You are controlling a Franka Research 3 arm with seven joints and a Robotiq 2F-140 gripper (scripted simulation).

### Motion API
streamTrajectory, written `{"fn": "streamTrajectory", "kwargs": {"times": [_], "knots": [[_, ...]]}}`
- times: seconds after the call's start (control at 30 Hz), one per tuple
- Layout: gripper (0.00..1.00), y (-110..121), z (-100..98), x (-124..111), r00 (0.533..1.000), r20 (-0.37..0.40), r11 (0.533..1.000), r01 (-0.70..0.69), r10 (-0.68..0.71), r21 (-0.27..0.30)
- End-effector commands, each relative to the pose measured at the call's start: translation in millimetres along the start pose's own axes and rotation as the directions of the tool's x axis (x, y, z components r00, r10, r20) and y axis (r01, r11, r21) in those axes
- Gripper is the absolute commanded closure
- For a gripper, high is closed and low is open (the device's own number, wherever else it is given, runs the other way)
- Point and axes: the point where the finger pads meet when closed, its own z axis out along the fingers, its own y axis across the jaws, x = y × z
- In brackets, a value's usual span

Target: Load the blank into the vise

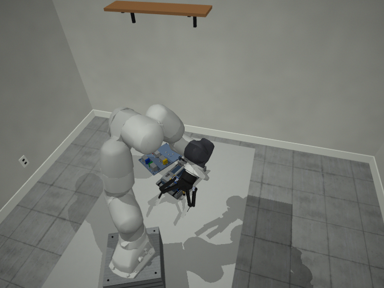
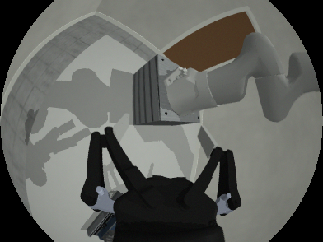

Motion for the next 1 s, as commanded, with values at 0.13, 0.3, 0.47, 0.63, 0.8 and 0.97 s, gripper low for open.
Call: {"fn": "streamTrajectory", "kwargs": {"times": [0.13,0.3,0.47,0.63,0.8,0.97], "knots": [[0.00,-3,0.6,-5,0.999,0.022,0.999,0.033,-0.033,0.012],[0.00,10,-13.8,-26,0.991,0.074,0.983,0.099,-0.111,0.153],[0.00,13,-17.6,-32,0.987,0.087,0.975,0.119,-0.137,0.190],[0.00,13,-17.6,-32,0.987,0.087,0.975,0.119,-0.137,0.190],[0.00,20,-24.1,-41,0.980,0.105,0.958,0.135,-0.167,0.254],[0.00,29,-35.3,-58,0.960,0.134,0.913,0.185,-0.248,0.362]]}}
